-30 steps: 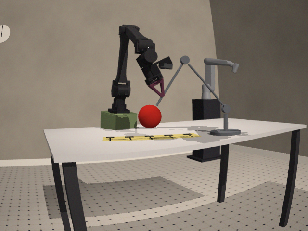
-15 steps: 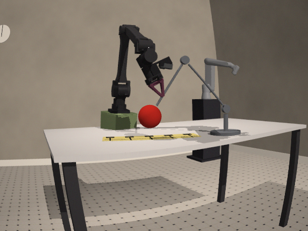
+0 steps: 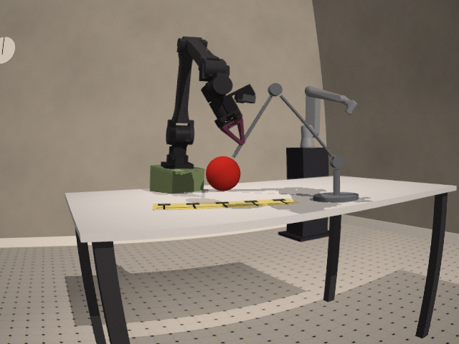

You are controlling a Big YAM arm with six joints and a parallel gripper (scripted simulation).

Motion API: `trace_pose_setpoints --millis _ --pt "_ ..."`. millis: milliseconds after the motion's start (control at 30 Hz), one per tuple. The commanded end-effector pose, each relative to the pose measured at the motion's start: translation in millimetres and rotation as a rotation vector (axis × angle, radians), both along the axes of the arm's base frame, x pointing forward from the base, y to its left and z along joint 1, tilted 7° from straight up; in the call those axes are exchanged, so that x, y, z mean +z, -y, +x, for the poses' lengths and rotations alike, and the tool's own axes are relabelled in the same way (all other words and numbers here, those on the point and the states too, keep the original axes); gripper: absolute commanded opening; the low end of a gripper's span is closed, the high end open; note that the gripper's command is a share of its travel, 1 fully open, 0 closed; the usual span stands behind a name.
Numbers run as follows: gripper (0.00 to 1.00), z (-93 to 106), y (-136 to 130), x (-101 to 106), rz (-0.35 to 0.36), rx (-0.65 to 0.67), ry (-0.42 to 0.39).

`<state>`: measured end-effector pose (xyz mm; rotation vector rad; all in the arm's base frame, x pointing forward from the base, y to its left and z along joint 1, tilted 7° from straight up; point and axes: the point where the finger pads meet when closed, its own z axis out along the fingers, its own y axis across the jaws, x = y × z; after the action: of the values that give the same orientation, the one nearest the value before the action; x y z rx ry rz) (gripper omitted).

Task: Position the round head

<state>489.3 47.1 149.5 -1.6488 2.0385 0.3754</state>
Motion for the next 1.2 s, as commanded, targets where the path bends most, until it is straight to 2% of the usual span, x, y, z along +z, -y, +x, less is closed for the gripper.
trace_pose_setpoints --millis 0,1100,1167 --pt "0.00 -1.9 30 -5 -0.025 -0.028 0.005" --pt "0.00 -2.2 32 -5 -0.003 0.002 0.014" --pt "0.00 -3.4 41 -7 -0.006 -0.001 0.013"
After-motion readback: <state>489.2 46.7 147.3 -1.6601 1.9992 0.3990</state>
